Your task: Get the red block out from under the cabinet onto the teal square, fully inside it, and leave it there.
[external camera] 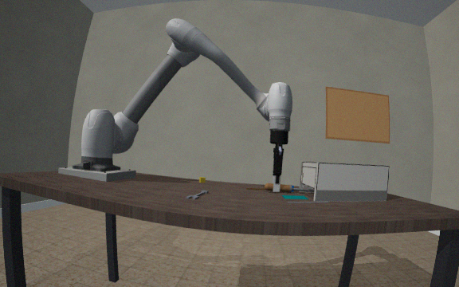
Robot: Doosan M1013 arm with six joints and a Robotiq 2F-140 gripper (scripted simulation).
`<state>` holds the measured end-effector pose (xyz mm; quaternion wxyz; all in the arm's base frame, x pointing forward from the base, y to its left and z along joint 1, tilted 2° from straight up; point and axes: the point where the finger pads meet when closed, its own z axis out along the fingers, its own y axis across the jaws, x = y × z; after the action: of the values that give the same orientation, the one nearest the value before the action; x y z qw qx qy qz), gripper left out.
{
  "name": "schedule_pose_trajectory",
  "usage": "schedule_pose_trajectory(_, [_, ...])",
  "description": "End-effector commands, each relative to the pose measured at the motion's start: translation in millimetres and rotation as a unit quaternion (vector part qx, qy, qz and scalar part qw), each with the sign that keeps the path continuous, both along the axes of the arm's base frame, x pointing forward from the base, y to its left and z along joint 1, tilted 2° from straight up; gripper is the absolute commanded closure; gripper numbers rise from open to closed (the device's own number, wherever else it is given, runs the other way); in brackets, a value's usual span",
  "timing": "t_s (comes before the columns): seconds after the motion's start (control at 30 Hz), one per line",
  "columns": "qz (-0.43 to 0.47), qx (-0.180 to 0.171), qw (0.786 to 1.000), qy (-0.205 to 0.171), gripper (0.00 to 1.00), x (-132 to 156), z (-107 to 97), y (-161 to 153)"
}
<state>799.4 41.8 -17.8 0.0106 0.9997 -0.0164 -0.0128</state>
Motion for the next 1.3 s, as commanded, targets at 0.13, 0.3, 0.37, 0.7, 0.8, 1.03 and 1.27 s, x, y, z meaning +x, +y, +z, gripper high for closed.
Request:
schedule_pose_trajectory(0.13, [-0.002,0.003,1.000,0.003,1.00,5.1,-1.6,0.2])
schedule_pose_trajectory(0.3, [-0.002,0.003,1.000,0.003,1.00,6.3,-1.6,0.2])
schedule_pose_trajectory(0.37, [-0.002,0.003,1.000,0.003,1.00,6.9,-1.6,0.1])
schedule_pose_trajectory(0.7, [-0.002,0.003,1.000,0.003,1.00,7.9,-1.7,0.1])
schedule_pose_trajectory(0.8, [-0.002,0.003,1.000,0.003,1.00,7.9,-1.7,0.1])
schedule_pose_trajectory(1.03, [-0.002,0.003,1.000,0.003,1.00,7.9,-1.7,0.1])
schedule_pose_trajectory(1.27, [-0.002,0.003,1.000,0.003,1.00,7.9,-1.7,0.1])
